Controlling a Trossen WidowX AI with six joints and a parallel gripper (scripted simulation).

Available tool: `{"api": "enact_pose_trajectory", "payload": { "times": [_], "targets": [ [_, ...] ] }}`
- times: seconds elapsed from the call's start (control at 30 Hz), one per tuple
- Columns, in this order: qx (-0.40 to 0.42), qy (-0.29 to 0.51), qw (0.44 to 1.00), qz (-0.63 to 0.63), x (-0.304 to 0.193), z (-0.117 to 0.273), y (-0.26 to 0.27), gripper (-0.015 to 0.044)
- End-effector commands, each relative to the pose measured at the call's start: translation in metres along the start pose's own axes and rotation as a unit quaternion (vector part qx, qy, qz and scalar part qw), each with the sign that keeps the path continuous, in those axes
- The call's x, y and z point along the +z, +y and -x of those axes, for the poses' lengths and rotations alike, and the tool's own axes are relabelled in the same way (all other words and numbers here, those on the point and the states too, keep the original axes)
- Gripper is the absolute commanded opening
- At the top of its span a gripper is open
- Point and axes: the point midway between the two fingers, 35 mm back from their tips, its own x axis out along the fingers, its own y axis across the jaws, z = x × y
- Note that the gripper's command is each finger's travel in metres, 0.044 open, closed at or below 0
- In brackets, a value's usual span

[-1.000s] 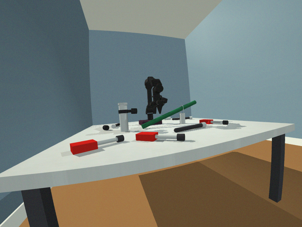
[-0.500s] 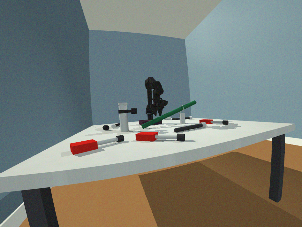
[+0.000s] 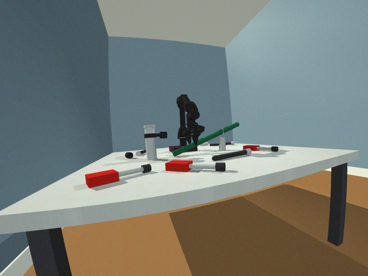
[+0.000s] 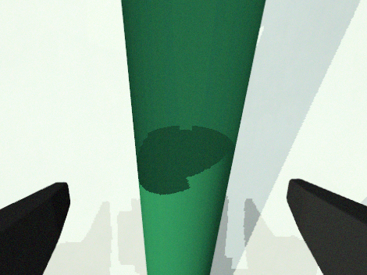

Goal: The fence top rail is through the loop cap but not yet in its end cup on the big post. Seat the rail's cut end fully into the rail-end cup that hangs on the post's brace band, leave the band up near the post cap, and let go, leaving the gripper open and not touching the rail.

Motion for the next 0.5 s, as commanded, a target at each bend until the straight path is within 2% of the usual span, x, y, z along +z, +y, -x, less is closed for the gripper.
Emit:
{"api": "enact_pose_trajectory", "payload": {
  "times": [0.0, 0.47],
  "targets": [
    [0.007, 0.001, 1.0, 0.001, 0.0, -0.009, 0.003, 0.044],
    [0.007, 0.001, 1.0, 0.002, 0.0, -0.03, 0.005, 0.044]
  ]
}}
